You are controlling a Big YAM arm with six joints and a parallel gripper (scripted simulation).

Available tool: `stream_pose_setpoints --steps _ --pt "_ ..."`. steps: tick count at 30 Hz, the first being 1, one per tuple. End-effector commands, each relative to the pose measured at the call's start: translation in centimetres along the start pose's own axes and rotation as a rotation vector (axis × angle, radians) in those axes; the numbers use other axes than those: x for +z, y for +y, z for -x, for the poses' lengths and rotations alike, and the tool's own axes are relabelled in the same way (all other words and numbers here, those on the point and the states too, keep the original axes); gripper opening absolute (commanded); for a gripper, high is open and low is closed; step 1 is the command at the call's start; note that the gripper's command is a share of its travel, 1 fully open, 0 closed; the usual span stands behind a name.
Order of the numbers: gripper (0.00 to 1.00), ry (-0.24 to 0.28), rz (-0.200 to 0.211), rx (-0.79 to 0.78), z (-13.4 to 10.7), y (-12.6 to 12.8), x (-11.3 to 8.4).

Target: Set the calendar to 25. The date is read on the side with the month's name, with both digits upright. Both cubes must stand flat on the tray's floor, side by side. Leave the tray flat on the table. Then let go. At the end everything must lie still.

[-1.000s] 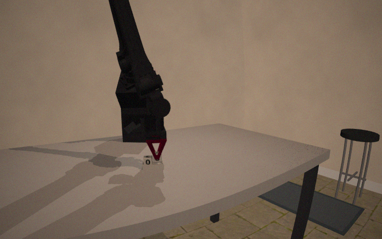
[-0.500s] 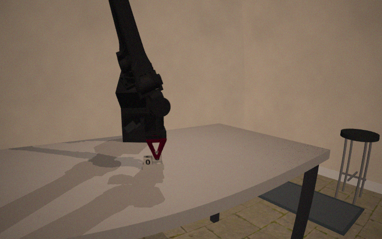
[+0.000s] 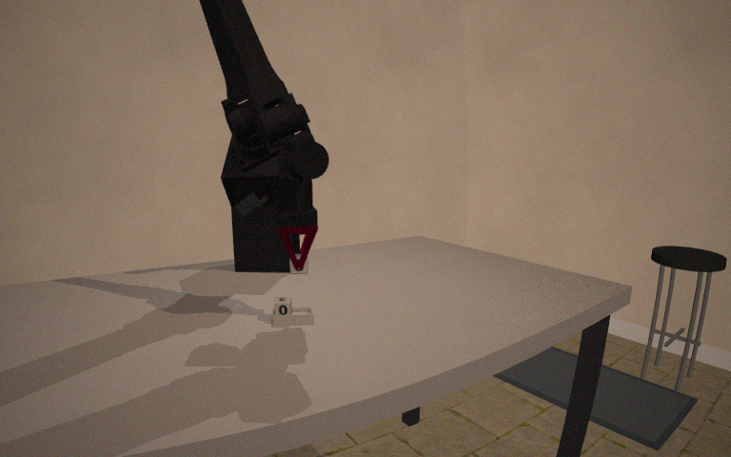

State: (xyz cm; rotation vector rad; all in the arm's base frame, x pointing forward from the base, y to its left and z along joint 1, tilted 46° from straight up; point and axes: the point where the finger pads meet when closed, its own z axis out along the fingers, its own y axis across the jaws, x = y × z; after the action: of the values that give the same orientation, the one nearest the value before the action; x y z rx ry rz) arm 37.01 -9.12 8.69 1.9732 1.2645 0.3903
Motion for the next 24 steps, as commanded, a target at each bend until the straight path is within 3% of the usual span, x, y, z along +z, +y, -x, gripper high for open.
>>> stream_pose_setpoints --steps 1,5,6,15,22,24 --pt "0.26 0.006 -0.014 0.008 -0.3 -0.4 -1.9" --pt "0.26 0.006 -0.015 0.008 -0.3 -0.4 -2.3" --pt "0.26 -0.001 -0.041 -0.005 -0.4 -1.2 -1.8" --pt "0.26 -0.001 -0.035 -0.004 -0.3 -1.0 -2.0" --pt "0.26 0.006 -0.024 -0.117 -1.2 0.1 -1.9" --pt "0.26 0.007 -0.024 -0.226 -1.8 0.2 -1.8"
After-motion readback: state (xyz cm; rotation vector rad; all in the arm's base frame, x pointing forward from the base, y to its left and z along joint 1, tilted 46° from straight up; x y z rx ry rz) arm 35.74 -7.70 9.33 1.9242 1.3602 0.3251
